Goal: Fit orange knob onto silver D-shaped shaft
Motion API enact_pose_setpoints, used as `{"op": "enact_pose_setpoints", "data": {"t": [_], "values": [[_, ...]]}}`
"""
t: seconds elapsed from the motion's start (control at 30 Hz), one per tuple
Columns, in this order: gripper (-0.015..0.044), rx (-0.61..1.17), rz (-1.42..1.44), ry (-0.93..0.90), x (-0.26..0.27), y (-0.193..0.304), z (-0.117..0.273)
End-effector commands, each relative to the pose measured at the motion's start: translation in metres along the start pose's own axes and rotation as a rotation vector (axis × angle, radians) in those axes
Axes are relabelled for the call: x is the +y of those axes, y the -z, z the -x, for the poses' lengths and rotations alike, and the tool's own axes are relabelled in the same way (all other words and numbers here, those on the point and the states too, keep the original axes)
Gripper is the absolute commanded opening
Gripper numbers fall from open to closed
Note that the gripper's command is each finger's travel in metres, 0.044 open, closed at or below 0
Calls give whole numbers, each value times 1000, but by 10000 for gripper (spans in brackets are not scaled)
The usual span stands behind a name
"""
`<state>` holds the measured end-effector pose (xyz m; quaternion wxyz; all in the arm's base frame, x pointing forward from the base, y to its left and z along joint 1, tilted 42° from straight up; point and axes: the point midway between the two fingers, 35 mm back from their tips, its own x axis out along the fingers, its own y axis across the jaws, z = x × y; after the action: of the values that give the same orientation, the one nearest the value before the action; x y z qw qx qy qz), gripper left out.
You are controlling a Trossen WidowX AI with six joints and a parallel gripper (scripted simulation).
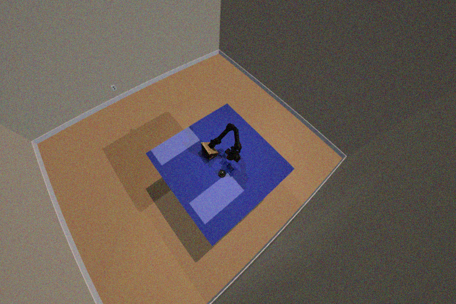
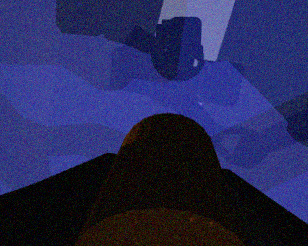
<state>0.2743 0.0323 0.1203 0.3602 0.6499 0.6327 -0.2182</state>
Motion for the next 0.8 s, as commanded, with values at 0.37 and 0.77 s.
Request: {"op": "enact_pose_setpoints", "data": {"t": [0.37,0.77], "values": [[0,1,2,11,4,-3,-67],[53,5,5,20,1,-2,-87]]}}
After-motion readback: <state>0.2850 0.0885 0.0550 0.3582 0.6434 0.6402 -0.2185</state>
